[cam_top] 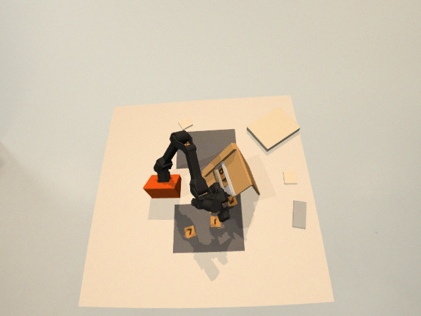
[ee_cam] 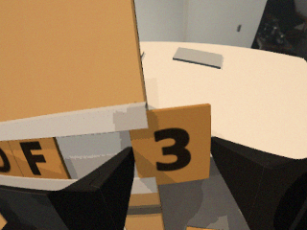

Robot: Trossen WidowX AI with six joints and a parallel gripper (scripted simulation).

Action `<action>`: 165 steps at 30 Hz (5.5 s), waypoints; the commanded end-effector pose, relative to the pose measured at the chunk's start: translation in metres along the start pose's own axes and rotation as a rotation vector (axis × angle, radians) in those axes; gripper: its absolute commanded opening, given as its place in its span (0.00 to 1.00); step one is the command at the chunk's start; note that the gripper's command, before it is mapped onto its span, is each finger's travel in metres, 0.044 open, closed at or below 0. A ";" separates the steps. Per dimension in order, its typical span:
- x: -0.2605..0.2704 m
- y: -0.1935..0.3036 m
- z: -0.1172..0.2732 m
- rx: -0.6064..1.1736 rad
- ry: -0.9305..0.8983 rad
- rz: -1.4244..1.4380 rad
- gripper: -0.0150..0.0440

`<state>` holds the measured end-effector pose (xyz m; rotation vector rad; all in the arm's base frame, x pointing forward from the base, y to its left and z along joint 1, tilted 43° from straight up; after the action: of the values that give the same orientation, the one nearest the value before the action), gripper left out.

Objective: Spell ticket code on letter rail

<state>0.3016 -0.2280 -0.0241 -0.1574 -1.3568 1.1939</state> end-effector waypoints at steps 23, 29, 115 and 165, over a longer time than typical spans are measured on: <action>0.013 0.000 0.000 0.001 0.003 -0.001 0.25; 0.016 0.000 0.000 0.001 0.003 -0.001 0.25; 0.051 0.001 0.009 0.001 0.003 -0.003 0.75; 0.051 0.004 0.043 0.003 0.005 -0.003 0.75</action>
<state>0.2530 -0.2103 0.0179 -0.1494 -1.3468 1.1892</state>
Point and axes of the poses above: the point midway between the two fingers, 35 mm back from their tips, its own z axis back along the fingers, its own x axis across the jaws, y = z × x, the point moved 5 cm from there along z, back along the fingers, and after that the axes turned 1 degree about -z, right-handed, at the moved point
